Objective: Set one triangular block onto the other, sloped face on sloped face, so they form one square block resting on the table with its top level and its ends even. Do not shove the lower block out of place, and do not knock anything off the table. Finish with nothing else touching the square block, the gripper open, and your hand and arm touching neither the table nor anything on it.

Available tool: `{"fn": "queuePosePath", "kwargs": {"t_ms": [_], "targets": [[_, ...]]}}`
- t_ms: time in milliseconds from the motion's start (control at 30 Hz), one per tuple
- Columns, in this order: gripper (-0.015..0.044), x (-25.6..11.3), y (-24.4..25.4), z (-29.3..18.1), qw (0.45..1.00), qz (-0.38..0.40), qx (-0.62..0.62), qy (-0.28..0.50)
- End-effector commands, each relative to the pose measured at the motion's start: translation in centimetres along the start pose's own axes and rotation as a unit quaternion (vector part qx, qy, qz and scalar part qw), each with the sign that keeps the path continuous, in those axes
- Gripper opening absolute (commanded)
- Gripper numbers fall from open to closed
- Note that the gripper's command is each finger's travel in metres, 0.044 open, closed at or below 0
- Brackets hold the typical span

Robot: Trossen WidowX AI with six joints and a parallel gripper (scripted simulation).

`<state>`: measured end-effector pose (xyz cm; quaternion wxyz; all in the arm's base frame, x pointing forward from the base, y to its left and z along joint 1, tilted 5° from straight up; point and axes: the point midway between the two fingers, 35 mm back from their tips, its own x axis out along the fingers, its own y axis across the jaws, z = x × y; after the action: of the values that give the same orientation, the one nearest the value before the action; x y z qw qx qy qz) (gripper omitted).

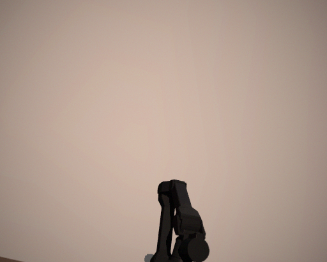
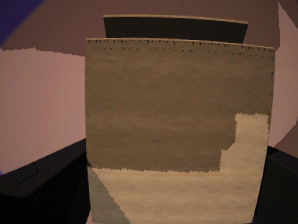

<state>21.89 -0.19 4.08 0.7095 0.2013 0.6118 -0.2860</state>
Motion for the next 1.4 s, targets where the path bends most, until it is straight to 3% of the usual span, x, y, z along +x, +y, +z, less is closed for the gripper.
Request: {"fn": "queuePosePath", "kwargs": {"t_ms": [0, 1367], "targets": [[0.0, 0.1, 0.1, 0.0, 1.0, 0.002, -0.001, 0.0], [0.0, 2.3, 0.0, 0.6, 1.0, 0.002, -0.001, 0.0]]}}
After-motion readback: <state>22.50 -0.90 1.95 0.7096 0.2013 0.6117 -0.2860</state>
